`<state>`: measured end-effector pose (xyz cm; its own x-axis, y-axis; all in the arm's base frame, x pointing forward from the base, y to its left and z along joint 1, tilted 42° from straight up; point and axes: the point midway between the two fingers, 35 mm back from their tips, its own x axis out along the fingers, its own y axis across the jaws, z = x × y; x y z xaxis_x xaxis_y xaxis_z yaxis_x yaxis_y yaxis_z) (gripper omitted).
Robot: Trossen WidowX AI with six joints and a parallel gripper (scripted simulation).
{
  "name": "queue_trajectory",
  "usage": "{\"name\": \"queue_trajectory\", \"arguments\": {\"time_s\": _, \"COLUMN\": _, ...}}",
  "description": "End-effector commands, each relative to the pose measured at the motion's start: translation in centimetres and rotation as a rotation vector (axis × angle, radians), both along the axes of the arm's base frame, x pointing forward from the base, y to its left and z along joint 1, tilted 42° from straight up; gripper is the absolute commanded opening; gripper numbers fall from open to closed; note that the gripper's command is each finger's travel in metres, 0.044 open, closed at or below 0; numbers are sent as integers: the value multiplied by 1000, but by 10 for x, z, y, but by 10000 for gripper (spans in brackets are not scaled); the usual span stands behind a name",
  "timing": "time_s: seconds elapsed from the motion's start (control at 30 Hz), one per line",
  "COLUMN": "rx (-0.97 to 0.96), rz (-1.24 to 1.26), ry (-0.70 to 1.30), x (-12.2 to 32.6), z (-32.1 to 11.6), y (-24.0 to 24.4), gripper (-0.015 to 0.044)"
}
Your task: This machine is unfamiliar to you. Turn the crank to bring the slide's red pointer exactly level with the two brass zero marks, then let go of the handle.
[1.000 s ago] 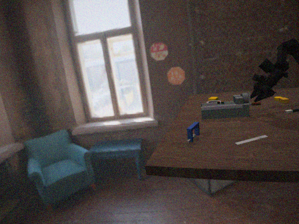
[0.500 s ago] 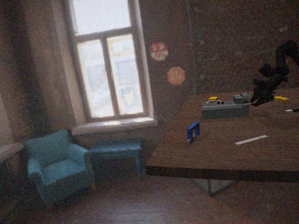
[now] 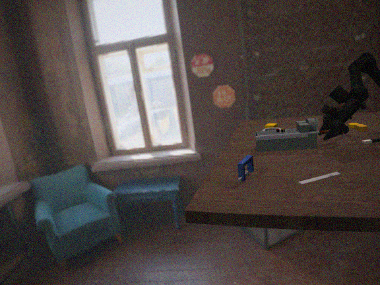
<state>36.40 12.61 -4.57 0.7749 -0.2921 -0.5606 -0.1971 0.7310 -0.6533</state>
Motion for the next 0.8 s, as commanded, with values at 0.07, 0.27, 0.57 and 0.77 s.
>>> {"name": "queue_trajectory", "arguments": {"time_s": 0.07, "rx": -5, "rz": 8, "ry": 7, "x": -2, "z": -2, "y": -1, "gripper": 309}}
{"name": "queue_trajectory", "arguments": {"time_s": 0.27, "rx": -5, "rz": 8, "ry": 7, "x": -2, "z": -2, "y": -1, "gripper": 151}}
{"name": "queue_trajectory", "arguments": {"time_s": 0.57, "rx": -5, "rz": 8, "ry": 7, "x": -2, "z": -2, "y": -1, "gripper": 0}}
{"name": "queue_trajectory", "arguments": {"time_s": 0.77, "rx": -5, "rz": 8, "ry": 7, "x": -1, "z": -2, "y": -1, "gripper": 0}}
